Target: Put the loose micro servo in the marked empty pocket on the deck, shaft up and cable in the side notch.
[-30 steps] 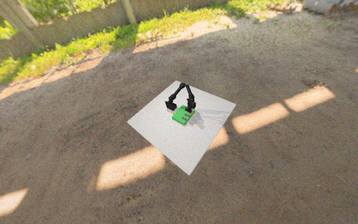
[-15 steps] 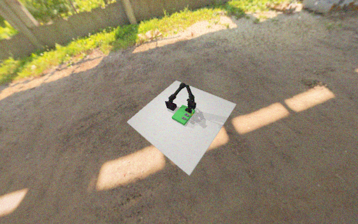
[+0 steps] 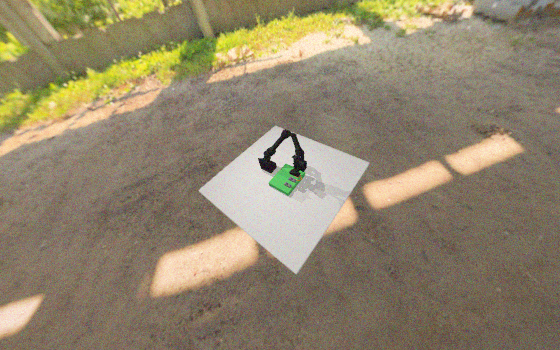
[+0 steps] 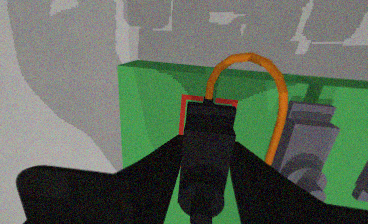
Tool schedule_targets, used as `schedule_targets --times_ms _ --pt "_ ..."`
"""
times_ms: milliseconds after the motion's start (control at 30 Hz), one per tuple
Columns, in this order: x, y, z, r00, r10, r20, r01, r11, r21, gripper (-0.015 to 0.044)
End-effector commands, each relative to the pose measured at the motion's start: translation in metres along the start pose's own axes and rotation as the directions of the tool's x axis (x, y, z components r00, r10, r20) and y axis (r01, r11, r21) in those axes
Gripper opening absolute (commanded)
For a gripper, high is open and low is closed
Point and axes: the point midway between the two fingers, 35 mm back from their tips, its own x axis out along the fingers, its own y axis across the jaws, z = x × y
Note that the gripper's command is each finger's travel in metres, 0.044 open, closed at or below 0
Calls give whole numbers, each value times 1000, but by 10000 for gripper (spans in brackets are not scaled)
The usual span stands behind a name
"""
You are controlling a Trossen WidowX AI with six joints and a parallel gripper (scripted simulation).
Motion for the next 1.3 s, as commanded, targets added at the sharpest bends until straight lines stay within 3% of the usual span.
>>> schedule_targets --times_ms 0,1133,1267 --pt "4 -1 -1 1000 3 0 -3 1000 4 0" --pt "33 0 -1 1000 5 0 -5 1000 4 0" --pt "30 0 0 1000 5 0 -5 1000 4 105"
